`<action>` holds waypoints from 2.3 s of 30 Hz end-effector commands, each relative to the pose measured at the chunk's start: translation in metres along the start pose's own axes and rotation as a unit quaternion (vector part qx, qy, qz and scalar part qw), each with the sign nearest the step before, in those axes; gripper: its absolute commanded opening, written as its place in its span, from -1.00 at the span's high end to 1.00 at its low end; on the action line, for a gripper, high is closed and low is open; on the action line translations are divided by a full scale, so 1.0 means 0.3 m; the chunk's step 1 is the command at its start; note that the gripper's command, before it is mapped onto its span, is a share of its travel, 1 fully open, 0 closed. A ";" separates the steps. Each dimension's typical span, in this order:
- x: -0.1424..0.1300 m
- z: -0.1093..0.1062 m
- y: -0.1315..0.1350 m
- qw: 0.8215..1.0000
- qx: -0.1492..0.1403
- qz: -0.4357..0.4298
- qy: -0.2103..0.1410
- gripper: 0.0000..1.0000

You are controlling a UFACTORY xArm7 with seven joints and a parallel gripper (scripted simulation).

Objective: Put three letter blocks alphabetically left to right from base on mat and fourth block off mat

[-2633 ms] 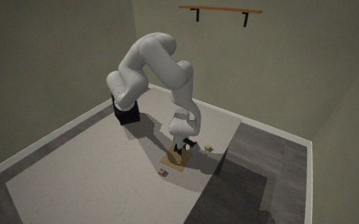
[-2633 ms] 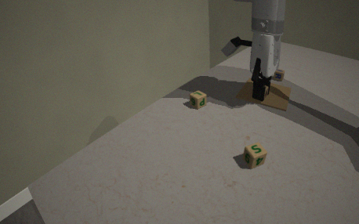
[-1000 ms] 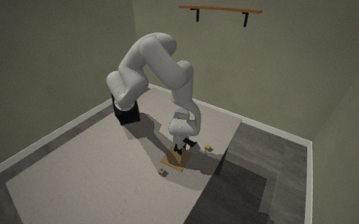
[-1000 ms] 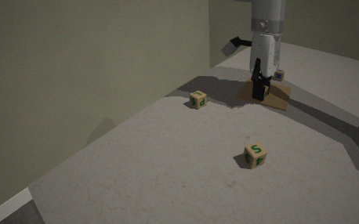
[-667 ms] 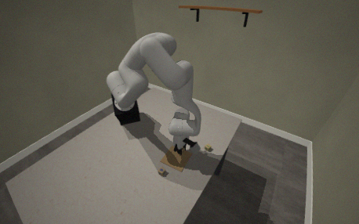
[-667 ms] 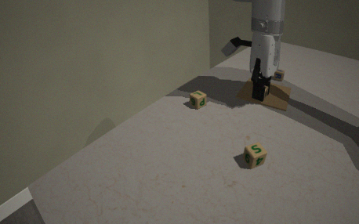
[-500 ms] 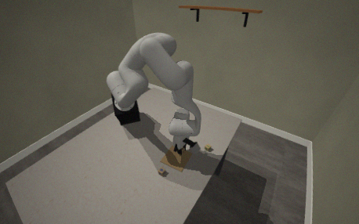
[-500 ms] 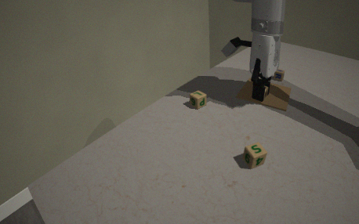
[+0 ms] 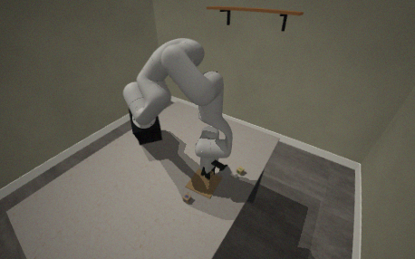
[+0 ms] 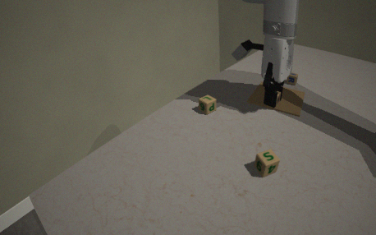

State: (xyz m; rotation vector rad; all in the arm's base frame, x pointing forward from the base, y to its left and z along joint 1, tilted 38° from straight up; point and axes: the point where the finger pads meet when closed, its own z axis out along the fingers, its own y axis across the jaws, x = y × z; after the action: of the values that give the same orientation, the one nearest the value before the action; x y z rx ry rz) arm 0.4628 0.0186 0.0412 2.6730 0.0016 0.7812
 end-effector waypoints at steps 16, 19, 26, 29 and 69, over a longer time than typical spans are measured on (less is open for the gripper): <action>0.002 -0.001 -0.002 1.000 0.001 0.000 0.001 0.47; 0.002 -0.001 -0.002 1.000 0.001 0.000 0.001 0.47; 0.002 -0.001 -0.002 1.000 0.001 0.000 0.001 0.47; 0.002 -0.001 -0.002 1.000 0.001 0.000 0.001 0.47; 0.002 -0.091 -0.002 1.000 0.001 0.000 0.001 0.05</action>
State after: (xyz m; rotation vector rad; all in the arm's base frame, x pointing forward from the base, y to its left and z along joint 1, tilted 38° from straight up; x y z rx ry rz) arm 0.4566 0.0226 0.0505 2.6765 0.0054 0.7922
